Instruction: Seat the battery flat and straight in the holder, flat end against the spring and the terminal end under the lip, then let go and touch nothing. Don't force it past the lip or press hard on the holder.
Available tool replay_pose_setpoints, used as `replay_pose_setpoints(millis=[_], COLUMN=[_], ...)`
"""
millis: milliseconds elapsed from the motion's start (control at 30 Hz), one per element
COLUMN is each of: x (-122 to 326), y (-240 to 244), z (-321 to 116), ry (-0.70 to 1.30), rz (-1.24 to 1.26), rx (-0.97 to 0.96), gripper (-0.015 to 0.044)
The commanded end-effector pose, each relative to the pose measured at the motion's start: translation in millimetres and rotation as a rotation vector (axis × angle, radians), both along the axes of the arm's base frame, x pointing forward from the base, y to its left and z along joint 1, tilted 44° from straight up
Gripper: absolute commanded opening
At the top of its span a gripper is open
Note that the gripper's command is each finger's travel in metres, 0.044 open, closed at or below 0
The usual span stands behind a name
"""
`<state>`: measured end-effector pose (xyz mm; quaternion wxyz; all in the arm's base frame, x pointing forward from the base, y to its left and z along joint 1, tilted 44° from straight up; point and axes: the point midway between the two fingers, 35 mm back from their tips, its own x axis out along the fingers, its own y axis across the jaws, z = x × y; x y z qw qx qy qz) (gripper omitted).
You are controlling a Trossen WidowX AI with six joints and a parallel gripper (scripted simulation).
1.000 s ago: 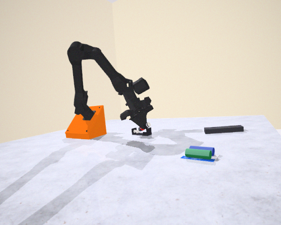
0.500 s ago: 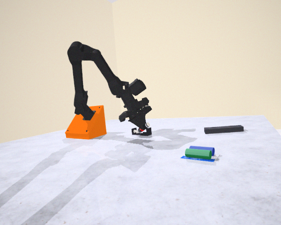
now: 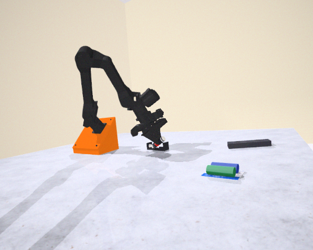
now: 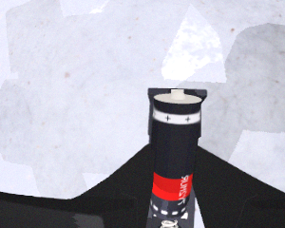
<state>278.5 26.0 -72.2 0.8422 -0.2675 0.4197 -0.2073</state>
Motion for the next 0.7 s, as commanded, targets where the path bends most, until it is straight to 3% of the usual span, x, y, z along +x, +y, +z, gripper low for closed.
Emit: replay_pose_setpoints(millis=[0,667], x=[-5.7,-20.4], y=[-1.9,-1.7], z=[-1.7,-4.6], ry=[0.006,0.011], rz=[0.005,0.010], rx=[-0.003,0.007], gripper=[0.0073,0.0073])
